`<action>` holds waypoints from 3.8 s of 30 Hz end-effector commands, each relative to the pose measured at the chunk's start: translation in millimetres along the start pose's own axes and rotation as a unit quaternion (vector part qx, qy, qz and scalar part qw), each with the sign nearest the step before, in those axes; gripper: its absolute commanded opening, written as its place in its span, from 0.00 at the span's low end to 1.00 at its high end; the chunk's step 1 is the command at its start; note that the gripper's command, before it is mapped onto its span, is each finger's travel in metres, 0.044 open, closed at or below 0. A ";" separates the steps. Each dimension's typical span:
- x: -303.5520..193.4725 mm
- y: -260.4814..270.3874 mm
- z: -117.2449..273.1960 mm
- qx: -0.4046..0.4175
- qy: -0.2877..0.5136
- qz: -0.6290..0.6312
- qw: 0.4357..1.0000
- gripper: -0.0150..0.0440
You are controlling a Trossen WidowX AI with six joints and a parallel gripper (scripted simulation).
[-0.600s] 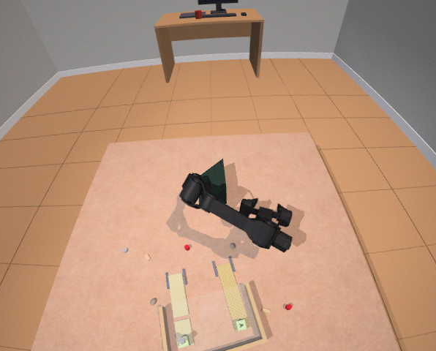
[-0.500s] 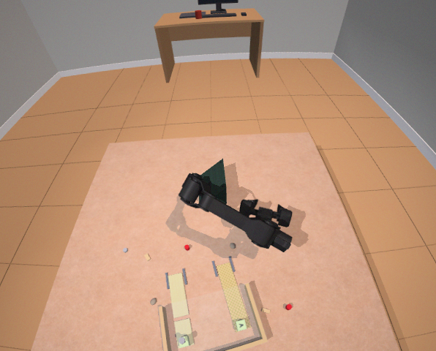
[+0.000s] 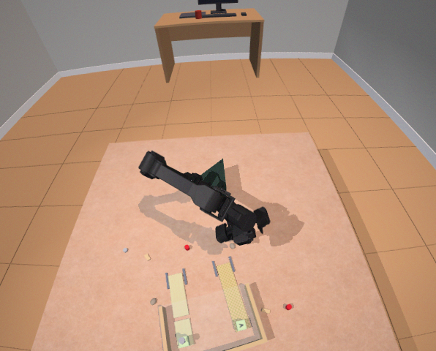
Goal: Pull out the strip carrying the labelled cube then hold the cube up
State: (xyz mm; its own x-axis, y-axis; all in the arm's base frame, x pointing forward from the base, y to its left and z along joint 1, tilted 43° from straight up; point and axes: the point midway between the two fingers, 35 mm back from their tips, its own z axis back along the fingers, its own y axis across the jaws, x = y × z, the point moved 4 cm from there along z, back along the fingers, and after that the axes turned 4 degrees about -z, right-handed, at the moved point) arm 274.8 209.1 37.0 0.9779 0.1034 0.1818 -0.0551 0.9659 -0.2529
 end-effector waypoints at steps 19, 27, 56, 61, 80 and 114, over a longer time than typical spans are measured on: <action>12.9 -104.8 99.1 -0.215 -0.371 0.058 0.902 0.93; 44.9 -90.6 69.1 -0.219 -0.252 0.089 0.938 0.62; 76.3 -95.6 -38.8 -0.230 0.107 0.074 0.965 0.25; 75.5 -99.1 -46.3 -0.230 0.107 0.074 0.965 0.25; 71.4 -113.1 -73.9 -0.230 0.107 0.074 0.964 0.25; 68.4 -123.3 -91.5 -0.231 0.107 0.074 0.964 0.25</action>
State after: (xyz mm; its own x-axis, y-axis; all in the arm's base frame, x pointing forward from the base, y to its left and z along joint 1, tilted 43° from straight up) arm 368.1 76.7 -5.1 0.9893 0.1291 -0.0687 -0.1420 0.7353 -0.6627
